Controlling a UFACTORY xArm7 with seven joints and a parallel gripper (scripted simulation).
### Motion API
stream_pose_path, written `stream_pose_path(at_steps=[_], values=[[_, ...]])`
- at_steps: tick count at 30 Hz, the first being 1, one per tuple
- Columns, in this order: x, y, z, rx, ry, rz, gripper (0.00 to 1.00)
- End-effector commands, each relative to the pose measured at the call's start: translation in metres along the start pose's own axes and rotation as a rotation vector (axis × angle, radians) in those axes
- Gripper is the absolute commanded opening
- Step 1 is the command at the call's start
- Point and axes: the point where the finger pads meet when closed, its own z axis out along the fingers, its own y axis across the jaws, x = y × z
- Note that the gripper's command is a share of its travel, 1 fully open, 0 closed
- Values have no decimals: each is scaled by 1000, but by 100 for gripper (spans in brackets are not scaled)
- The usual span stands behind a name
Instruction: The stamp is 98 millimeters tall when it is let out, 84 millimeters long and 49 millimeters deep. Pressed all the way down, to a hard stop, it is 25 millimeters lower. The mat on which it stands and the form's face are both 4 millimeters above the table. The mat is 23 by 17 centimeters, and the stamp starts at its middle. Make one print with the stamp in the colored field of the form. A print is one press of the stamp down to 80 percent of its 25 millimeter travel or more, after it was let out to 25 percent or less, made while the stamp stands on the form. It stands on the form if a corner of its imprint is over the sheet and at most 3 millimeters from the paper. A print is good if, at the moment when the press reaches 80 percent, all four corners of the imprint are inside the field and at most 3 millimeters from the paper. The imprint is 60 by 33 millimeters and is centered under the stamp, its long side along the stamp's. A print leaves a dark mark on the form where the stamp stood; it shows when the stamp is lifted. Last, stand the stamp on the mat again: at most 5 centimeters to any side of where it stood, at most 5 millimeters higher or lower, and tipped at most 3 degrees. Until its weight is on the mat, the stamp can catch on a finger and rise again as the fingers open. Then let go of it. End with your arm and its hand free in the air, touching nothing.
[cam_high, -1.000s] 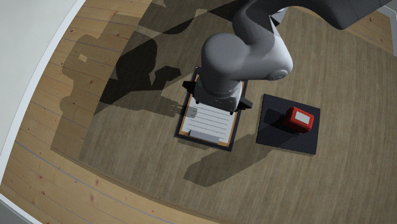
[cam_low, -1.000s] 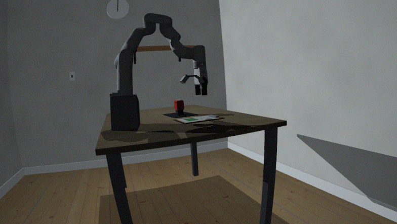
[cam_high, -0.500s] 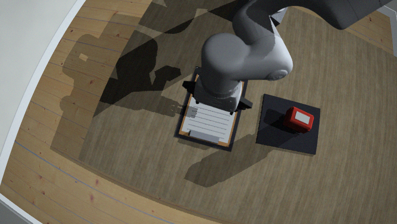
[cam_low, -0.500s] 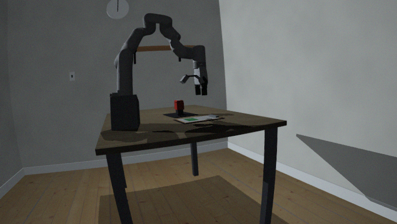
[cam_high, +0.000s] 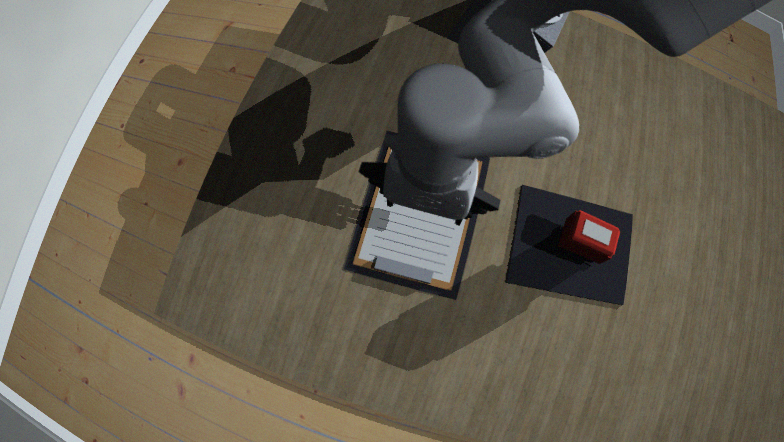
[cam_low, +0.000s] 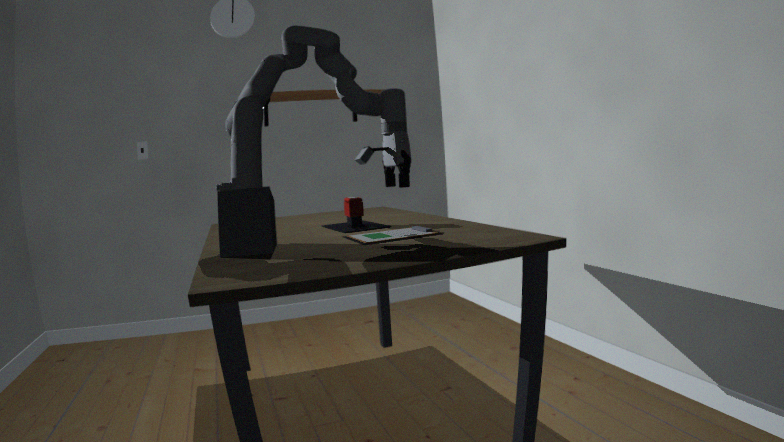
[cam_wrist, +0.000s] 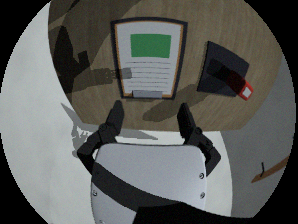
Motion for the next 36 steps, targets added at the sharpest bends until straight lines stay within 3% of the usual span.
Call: stream_pose_path(at_steps=[1, 17, 19, 20, 29, 30, 36], values=[[-2, 0, -8, -2, -6, -133, 100], [-2, 0, -63, 12, 6, -898, 100], [-2, 0, -63, 12, 6, -898, 100], [-2, 0, -65, 14, 7, -1036, 100], [-2, -1, -70, 10, 4, -1394, 100], [-1, -1, -70, 7, -1, -1439, 93], [0, 7, -68, 6, -3, -1451, 93]])
